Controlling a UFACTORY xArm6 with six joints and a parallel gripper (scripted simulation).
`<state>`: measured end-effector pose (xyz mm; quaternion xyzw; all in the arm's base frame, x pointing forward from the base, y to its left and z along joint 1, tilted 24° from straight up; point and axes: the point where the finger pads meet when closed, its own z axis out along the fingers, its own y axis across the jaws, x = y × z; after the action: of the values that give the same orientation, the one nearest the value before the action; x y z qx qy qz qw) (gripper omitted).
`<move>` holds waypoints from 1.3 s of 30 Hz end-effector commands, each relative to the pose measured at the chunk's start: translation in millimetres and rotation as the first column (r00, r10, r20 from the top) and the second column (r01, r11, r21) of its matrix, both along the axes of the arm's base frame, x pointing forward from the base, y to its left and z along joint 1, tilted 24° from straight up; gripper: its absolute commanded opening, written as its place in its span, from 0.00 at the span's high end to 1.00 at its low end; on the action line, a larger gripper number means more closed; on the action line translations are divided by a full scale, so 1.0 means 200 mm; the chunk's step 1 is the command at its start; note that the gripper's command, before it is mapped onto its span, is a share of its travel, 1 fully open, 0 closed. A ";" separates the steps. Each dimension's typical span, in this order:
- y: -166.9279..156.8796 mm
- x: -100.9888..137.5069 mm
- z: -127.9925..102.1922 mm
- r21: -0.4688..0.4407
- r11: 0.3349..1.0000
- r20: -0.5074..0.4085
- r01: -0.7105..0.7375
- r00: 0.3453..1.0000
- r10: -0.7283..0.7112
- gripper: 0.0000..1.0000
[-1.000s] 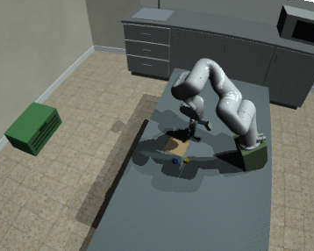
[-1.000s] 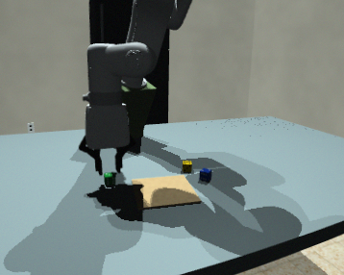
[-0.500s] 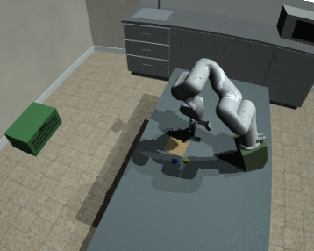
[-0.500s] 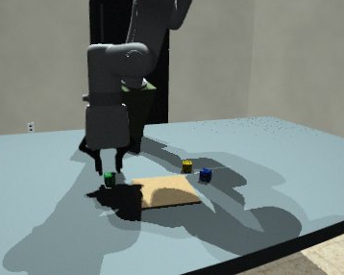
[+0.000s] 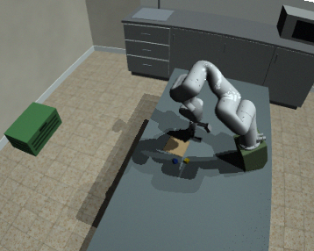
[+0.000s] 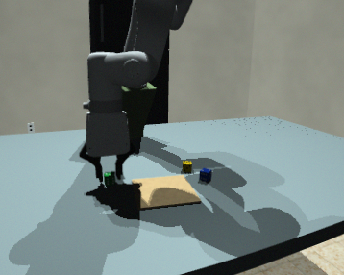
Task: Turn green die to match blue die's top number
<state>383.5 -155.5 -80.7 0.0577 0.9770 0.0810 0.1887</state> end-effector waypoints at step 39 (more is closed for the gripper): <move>0.00 0.02 -0.05 -0.001 1.000 0.002 0.001 1.000 -0.001 0.58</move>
<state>387.5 -154.0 -90.8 0.0577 0.9770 0.0809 0.1887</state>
